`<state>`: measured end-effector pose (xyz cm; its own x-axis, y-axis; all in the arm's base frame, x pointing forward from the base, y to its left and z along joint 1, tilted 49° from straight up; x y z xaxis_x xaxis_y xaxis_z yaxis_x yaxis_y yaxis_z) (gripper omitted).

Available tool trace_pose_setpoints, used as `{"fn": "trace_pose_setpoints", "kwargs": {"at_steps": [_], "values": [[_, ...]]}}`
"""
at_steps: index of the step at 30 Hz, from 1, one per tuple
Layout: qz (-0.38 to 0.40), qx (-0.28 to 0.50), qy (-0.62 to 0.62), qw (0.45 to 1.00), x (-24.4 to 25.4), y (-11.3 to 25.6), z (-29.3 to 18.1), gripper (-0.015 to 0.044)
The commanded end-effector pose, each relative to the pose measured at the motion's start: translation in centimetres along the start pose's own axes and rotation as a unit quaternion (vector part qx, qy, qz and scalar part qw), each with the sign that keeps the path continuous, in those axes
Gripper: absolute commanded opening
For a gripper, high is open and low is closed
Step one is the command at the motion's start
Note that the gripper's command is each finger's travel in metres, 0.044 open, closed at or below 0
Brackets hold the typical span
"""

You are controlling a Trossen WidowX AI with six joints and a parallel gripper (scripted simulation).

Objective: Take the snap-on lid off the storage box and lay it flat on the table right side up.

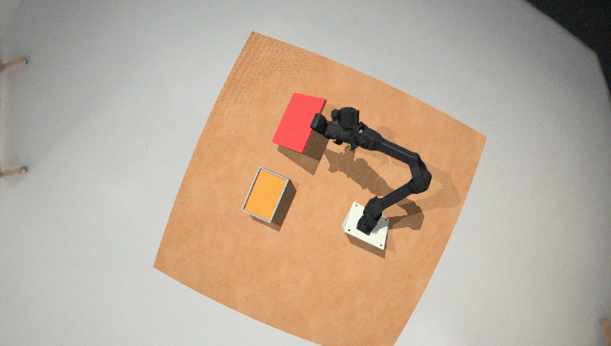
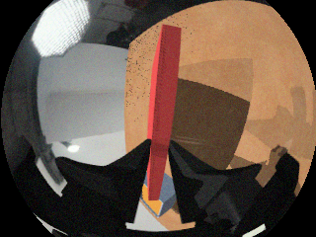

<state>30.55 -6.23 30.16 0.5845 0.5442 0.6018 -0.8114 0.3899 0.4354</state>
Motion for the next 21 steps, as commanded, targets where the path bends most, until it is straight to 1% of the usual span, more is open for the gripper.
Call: {"fn": "trace_pose_setpoints", "kwargs": {"at_steps": [1,21], "values": [[0.004,0.003,0.002,1.000,-0.2,-0.3,-0.1,0.0000],[0.004,0.003,0.002,1.000,-1.4,-1.3,0.1,0.0000]]}}
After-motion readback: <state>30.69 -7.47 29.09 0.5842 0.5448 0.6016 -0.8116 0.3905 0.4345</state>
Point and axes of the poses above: the point midway between the two fingers, 35 mm back from their tips, its own y axis back along the fingers, its own x axis across the jaws, z = x × y, the point moved 7 cm from there along y, back along the fingers, and after that the axes turned 9 degrees about -y, right-handed, at the moved point
